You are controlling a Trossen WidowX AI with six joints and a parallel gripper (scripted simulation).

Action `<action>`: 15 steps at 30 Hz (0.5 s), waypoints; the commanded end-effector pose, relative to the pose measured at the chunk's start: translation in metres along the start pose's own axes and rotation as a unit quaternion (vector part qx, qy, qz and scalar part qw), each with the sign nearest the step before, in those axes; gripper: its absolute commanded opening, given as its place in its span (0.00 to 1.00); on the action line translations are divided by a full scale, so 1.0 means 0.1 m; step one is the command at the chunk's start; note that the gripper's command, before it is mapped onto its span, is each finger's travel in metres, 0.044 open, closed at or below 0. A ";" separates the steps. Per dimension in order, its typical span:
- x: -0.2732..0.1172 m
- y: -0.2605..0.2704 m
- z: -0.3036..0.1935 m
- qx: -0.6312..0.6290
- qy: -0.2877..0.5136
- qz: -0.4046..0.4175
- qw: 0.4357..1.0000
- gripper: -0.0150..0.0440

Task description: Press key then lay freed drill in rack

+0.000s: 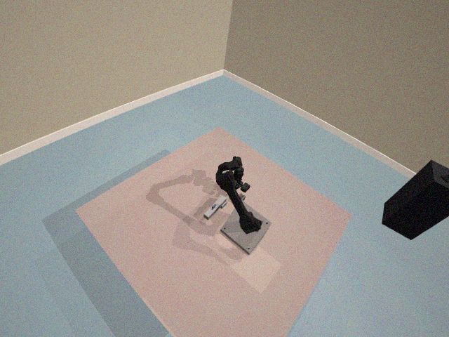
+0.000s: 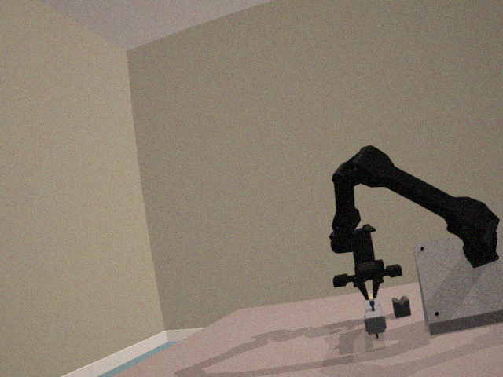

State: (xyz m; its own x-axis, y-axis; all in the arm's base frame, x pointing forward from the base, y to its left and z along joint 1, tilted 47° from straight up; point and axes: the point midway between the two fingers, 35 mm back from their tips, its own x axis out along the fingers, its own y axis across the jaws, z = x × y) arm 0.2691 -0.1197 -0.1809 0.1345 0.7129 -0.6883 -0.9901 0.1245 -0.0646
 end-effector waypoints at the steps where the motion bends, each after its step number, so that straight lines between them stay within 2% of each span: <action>1: -0.03 0.00 0.00 -0.002 0.001 0.000 1.000 0.25; 15: -0.09 0.00 0.02 -0.002 0.002 0.000 1.000 0.25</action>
State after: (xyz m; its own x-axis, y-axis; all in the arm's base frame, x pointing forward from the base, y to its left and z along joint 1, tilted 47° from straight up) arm 0.2683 -0.1230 -0.1750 0.1343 0.7128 -0.6884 -0.9901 0.1244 -0.0644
